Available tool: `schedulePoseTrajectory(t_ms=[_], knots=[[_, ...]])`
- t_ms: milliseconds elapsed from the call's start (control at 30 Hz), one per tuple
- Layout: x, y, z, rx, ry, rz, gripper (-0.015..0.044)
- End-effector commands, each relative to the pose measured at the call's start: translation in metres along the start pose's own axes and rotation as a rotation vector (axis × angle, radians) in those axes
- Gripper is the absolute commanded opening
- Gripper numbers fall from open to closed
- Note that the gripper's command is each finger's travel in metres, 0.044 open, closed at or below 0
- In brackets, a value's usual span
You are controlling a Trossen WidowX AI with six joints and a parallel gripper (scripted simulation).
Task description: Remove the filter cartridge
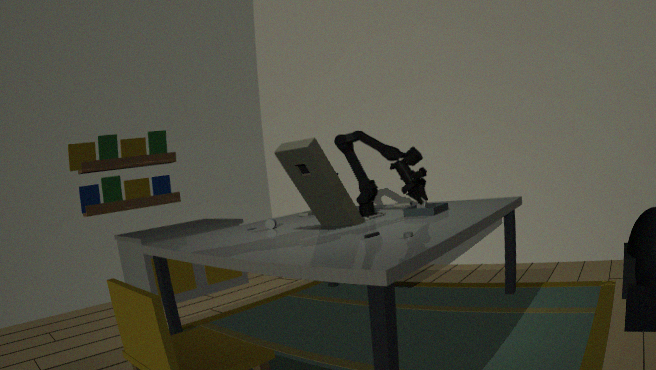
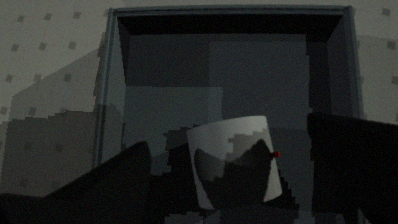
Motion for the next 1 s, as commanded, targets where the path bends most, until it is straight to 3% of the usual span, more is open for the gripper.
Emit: schedulePoseTrajectory(t_ms=[0, 100, 300, 967], knots=[[0.0, 0.0, 0.0, 0.002, 0.001, 0.0, 0.044], [0.001, -0.005, 0.007, 0.002, 0.0, 0.0, 0.044], [0.009, -0.034, 0.061, 0.0, 0.0, 0.0, 0.044], [0.008, -0.033, 0.05, -0.016, -0.004, 0.0, 0.044]])
Point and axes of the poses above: the point midway between the two fingers, 35 mm back from their tips, its own z axis back along the fingers, its own x axis across the jaws, y = z × x, the point moved 2 cm from there along z, back along the fingers, and after that the axes turned 14 degrees about -z, right-handed, at the moved point
